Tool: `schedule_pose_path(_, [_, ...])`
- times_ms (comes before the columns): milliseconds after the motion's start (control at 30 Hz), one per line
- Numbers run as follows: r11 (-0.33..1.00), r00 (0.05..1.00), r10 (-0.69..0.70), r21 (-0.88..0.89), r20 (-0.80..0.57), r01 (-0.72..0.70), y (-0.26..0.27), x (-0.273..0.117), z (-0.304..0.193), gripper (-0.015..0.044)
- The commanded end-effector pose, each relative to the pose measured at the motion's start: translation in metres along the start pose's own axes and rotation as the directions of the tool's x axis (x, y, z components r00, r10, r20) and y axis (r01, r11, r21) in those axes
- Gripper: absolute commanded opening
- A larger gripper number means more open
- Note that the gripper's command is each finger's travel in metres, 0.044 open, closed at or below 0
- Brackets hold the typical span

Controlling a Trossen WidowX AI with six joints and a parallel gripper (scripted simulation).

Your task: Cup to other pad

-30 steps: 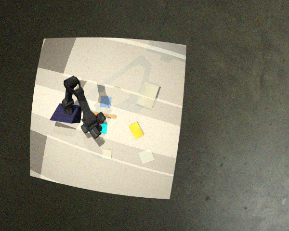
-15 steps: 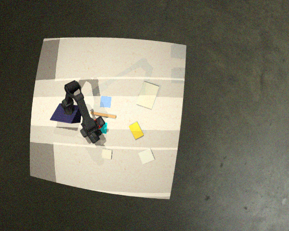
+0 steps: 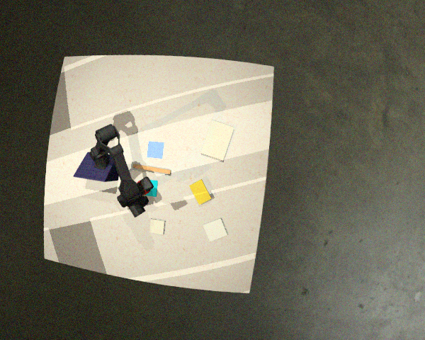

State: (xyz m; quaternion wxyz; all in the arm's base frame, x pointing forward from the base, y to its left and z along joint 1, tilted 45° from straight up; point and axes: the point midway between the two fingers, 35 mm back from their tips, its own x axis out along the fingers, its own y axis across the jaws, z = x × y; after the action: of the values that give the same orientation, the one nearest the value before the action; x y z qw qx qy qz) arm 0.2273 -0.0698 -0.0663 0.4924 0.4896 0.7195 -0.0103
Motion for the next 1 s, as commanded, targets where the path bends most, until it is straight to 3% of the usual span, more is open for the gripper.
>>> schedule_pose_path(0, [1.0, 1.0, -0.004, -0.005, -0.002, 0.004, -0.002, 0.005, 0.002, 0.0])
schedule_pose_path(967, [1.0, 1.0, -0.002, -0.005, -0.004, 0.002, -0.002, 0.05, 0.001, 0.0])
